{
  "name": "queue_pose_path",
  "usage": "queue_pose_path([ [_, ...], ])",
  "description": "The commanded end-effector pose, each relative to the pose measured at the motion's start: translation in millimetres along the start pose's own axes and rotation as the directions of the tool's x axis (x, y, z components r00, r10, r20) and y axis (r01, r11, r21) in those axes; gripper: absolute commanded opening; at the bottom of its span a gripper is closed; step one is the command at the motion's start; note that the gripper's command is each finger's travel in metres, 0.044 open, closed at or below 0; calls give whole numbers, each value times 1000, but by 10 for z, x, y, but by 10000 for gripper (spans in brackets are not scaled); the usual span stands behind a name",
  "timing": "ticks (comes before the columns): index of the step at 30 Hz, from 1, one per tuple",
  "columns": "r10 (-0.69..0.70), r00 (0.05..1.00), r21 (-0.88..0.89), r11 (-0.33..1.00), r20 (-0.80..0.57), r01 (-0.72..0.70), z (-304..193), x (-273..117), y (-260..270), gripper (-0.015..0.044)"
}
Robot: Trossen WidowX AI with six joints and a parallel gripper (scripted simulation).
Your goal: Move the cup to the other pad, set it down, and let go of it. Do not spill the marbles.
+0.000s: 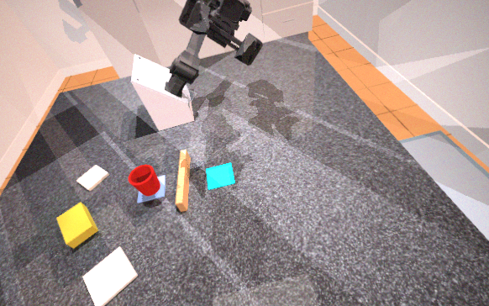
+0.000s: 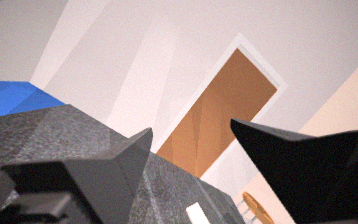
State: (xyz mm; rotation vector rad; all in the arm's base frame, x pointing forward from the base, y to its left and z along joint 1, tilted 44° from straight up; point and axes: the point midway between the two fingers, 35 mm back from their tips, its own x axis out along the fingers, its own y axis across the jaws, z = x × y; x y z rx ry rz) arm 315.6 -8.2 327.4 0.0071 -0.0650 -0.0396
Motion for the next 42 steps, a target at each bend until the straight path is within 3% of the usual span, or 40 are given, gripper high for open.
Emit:
queue_pose_path([
  [1, 1, 1000, -9, 1000, -11, -1, -22, 17, -2, 374],
  [5, 19, 974, -177, 982, -227, -61, -481, 305, -63, 269],
  [10, 58, 849, -317, 912, -525, -258, -1228, 566, -197, 148],
  [15, 126, 641, -288, 816, -757, -501, -1982, 618, -346, 148],
  [20, 237, 390, -123, 698, -890, -705, -2671, 493, -471, 148],
  [26, 418, 103, 144, 518, -902, -843, -3345, 200, -556, 148],
  [32, 631, -106, 378, 314, -769, -871, -3830, -182, -544, 148],
  [42, 679, -137, 417, 268, -721, -869, -3913, -286, -533, 148],
])
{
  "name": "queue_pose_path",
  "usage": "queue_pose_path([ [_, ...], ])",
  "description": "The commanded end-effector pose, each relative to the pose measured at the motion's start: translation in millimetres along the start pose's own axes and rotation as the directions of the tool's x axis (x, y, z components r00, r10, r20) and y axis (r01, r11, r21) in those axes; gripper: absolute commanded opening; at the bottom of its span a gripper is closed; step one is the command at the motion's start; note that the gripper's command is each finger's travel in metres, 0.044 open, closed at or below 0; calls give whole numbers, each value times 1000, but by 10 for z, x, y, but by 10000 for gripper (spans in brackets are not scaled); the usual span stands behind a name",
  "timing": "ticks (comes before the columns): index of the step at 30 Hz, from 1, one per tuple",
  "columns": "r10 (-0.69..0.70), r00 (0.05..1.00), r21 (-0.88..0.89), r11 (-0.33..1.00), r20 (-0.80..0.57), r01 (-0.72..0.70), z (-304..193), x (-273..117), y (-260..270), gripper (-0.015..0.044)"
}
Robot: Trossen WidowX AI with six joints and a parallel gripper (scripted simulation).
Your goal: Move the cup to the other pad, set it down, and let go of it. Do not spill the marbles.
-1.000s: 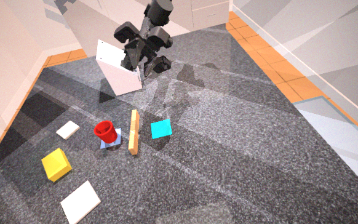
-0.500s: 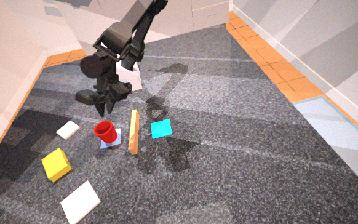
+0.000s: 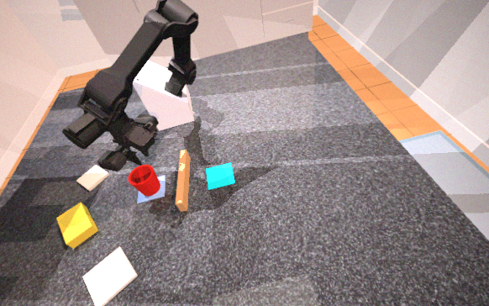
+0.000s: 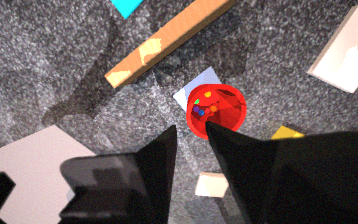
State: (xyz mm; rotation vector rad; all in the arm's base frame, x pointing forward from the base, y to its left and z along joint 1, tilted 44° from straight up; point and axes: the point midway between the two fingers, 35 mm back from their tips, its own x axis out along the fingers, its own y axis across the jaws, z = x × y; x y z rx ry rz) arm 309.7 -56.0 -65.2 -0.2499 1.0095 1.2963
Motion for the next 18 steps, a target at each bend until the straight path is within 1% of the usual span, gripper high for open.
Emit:
queue_pose_path([
  [1, 4, 1000, -14, 1000, 15, -4, -11, -11, -14, 148],
  [18, 3, 1000, -14, 1000, 15, -3, -5, 241, -28, 148],
])
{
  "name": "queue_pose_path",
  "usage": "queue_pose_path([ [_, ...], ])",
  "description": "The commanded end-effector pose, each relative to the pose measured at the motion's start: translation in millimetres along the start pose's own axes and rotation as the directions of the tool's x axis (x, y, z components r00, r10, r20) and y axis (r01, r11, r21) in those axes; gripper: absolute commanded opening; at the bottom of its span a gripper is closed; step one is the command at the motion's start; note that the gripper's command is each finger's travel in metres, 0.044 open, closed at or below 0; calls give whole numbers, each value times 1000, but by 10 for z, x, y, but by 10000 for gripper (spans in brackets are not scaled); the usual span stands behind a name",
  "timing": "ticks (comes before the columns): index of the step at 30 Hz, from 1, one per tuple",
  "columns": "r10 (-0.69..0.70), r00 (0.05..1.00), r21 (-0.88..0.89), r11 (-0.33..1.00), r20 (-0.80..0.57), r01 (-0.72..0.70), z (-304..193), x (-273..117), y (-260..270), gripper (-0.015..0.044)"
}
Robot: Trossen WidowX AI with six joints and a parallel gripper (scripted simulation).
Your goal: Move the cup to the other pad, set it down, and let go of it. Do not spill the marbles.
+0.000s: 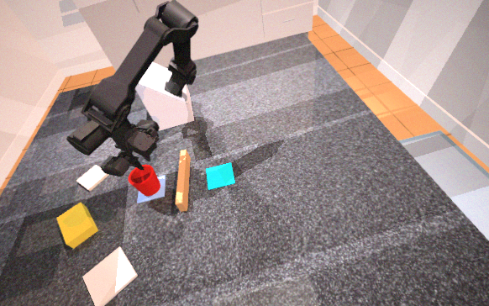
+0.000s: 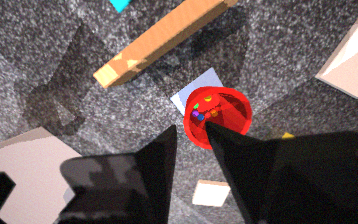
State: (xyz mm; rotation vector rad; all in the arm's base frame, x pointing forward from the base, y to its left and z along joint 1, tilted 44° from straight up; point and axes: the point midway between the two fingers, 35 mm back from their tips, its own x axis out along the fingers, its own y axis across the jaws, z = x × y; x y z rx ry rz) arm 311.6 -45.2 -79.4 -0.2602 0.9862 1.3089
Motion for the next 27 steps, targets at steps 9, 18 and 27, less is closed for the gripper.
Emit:
queue_pose_path([
  [9, 3, 1000, 9, 1000, 5, -3, -4, 215, 10, 148],
  [18, 4, 1000, 9, 1000, 6, -4, -3, 363, 20, 148],
  [27, 4, 1000, 9, 1000, 7, -4, -2, 452, 29, 148],
])
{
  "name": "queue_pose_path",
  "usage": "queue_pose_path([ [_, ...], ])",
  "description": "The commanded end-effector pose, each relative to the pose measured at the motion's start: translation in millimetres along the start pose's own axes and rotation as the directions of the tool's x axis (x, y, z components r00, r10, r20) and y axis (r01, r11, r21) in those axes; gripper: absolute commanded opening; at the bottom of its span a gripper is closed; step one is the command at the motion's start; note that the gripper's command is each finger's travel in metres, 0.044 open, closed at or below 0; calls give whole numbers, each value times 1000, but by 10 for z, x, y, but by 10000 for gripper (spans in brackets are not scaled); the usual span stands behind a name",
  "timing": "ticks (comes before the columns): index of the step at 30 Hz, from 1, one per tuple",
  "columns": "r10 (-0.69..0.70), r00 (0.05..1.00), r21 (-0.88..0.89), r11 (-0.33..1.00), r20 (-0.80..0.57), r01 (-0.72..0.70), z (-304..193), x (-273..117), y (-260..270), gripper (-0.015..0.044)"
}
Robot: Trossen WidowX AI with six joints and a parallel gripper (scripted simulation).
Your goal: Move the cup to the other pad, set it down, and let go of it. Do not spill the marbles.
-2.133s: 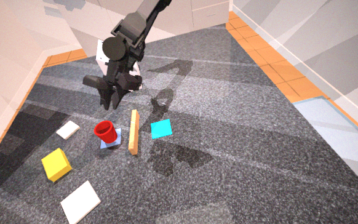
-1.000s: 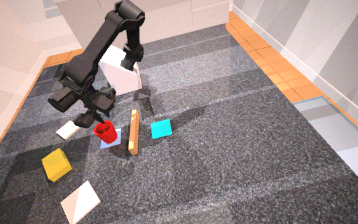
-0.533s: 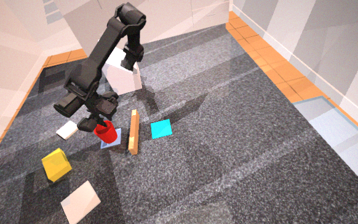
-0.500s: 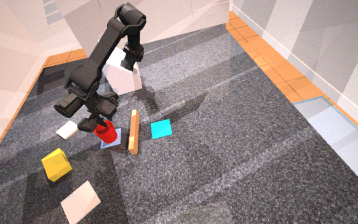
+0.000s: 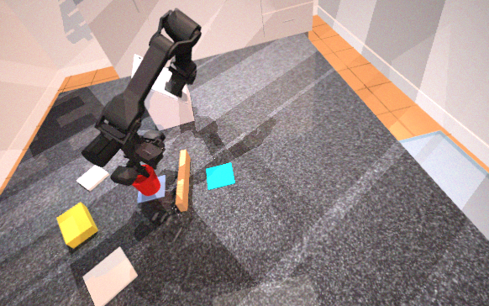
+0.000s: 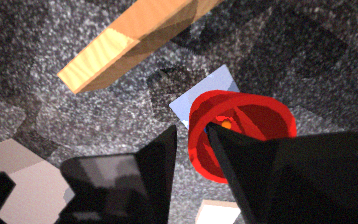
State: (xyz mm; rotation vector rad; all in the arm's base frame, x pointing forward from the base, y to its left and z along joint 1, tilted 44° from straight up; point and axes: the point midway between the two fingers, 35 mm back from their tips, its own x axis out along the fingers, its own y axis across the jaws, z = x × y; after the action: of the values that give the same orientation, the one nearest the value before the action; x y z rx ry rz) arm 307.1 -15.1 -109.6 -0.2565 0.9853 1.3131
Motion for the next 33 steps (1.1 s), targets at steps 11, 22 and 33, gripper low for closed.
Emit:
queue_pose_path([
  [11, 0, 1000, 0, 1000, 0, 0, -1, 6, 2, 3],
  [22, -1, 1000, 3, 1000, 0, 1, -3, -188, -14, 0],
  [33, -1, 1000, 9, 1000, 2, 1, -22, -680, 24, 0],
])
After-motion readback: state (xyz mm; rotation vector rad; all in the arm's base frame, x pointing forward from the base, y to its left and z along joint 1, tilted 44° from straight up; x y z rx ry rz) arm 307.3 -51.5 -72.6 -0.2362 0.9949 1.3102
